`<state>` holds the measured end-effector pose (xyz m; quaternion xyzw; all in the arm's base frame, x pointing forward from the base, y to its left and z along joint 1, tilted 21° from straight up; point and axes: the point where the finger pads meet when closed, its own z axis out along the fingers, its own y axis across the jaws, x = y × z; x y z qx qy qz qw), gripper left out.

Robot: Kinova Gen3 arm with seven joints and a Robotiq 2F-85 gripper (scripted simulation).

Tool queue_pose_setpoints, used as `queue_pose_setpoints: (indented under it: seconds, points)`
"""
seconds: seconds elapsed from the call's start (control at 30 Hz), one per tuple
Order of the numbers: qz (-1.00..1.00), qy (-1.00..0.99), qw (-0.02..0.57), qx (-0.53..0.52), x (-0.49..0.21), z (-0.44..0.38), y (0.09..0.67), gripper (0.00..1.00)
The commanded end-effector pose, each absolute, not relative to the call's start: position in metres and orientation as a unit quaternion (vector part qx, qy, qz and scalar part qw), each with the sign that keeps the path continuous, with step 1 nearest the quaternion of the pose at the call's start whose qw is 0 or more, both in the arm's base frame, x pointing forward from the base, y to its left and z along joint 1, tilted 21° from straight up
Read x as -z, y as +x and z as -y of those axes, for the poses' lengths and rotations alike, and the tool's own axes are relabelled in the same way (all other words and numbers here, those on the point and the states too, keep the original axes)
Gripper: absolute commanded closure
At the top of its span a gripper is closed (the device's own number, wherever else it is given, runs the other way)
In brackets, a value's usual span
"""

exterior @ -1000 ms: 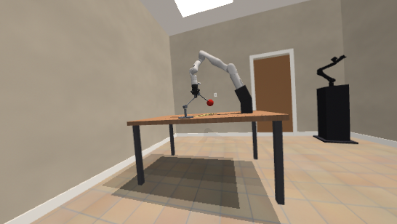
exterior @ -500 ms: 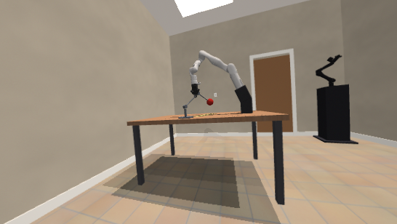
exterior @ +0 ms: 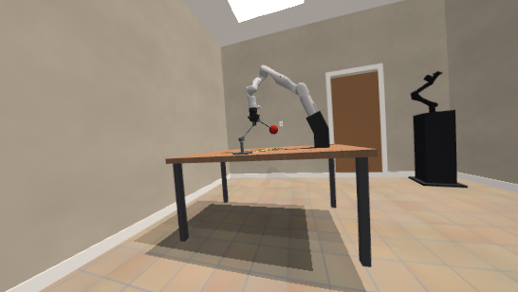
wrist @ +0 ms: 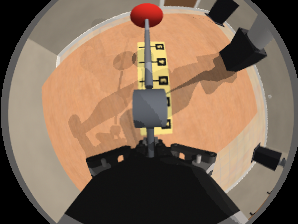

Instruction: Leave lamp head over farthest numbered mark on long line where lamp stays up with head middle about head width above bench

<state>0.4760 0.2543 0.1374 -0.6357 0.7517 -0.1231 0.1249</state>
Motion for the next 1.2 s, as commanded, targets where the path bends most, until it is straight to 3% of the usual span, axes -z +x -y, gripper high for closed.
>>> queue_pose_setpoints:
  seconds: [0.0,0.73,0.77,1.17]
  points:
    - [-0.747,-0.638,0.136,0.123,-0.1515,-0.2666,0.4758,1.0]
    - [-0.747,-0.638,0.136,0.123,-0.1563,-0.2705,0.4746,1.0]
    - [-0.748,-0.638,0.136,0.123,-0.1558,-0.27,0.4745,0.0]
    - [-0.75,-0.636,0.128,0.124,-0.1495,-0.2638,0.4741,0.0]
